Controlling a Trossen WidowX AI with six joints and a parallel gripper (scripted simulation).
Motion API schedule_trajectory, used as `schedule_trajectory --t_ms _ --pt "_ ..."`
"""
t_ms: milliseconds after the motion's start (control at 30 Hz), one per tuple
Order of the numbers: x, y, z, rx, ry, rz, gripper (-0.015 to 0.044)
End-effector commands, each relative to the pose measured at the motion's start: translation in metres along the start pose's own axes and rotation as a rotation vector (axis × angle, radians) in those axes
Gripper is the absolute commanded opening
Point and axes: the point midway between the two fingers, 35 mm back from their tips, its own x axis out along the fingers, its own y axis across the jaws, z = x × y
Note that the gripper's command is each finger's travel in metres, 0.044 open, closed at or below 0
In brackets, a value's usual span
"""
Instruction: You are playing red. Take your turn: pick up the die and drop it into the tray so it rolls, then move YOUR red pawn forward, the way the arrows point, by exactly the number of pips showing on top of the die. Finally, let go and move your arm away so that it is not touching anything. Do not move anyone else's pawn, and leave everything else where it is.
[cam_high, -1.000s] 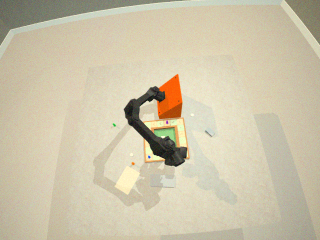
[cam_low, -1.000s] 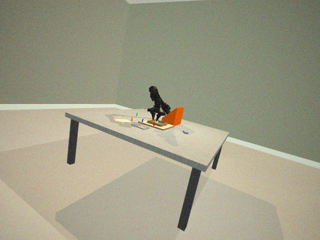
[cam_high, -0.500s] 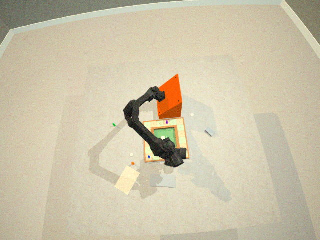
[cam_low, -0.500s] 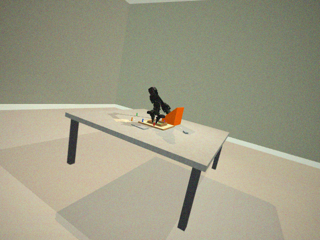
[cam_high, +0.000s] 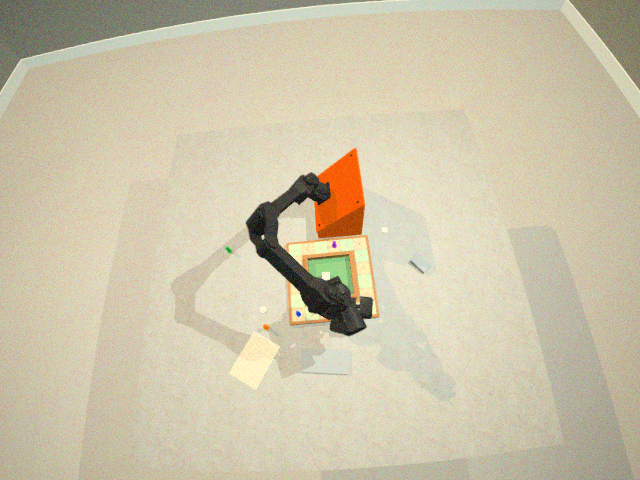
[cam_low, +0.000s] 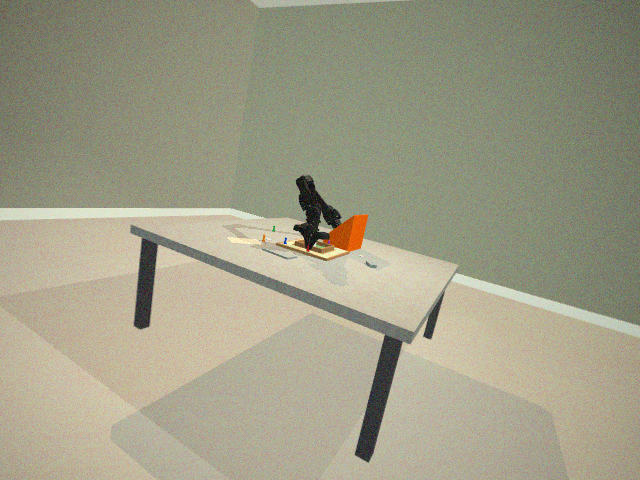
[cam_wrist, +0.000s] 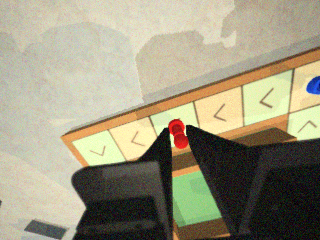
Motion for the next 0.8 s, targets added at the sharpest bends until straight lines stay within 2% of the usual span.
schedule_trajectory --t_ms 0,133,300,767 --pt "0.002 0.0 -0.001 -0.007 0.001 -0.005 0.0029" --pt "0.002 0.0 -0.001 -0.007 0.001 -0.005 0.0003" --pt "-0.001 0.0 0.0 -0.007 0.001 -0.005 0.0" --pt "-0.071 0.004 0.007 -0.008 0.002 0.002 0.0"
